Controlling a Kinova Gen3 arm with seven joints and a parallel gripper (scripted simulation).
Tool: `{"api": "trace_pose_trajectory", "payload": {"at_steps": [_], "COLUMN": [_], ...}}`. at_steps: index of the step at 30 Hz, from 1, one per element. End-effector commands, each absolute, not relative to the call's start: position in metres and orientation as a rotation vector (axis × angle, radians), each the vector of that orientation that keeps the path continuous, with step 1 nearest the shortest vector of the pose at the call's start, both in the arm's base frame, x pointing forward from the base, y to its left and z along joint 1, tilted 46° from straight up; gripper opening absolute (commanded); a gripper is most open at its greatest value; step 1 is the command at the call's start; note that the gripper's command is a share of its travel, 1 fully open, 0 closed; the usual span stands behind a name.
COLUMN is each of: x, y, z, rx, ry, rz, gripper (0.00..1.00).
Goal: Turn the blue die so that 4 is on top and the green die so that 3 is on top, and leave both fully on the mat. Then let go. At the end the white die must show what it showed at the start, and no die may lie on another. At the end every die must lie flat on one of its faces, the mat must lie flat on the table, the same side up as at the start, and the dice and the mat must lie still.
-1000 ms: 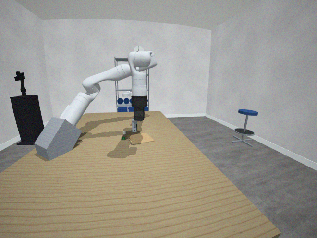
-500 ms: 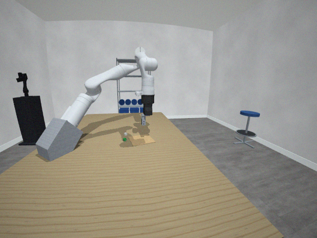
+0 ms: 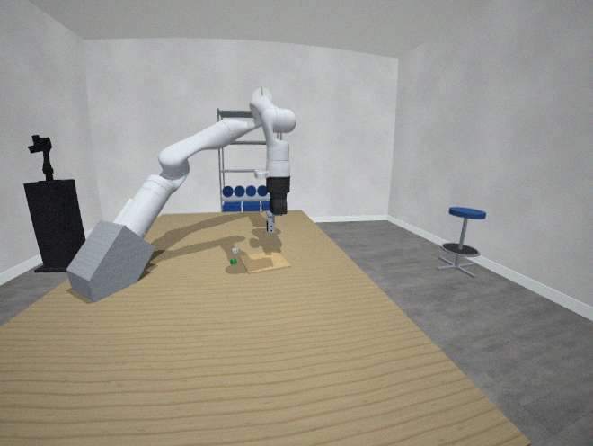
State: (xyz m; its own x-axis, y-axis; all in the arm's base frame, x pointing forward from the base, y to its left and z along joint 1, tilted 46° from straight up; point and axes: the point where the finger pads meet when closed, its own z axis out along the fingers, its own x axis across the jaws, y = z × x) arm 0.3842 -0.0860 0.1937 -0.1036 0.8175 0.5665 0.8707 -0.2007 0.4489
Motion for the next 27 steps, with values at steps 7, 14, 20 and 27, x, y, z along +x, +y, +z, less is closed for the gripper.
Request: {"api": "trace_pose_trajectory", "payload": {"at_steps": [7, 14, 20, 27], "x": [0.391, 0.406, 0.415, 0.427], "y": [-0.079, -0.062, -0.052, -0.039], "z": [0.185, 0.163, 0.15, 0.133], "rx": [-2.057, -2.057, -2.057, -2.057], "ry": [-1.942, -1.942, -1.942, -1.942], "rz": [-1.204, -1.204, -1.204, -1.204], "gripper": [0.34, 0.34, 0.34, 0.34]}}
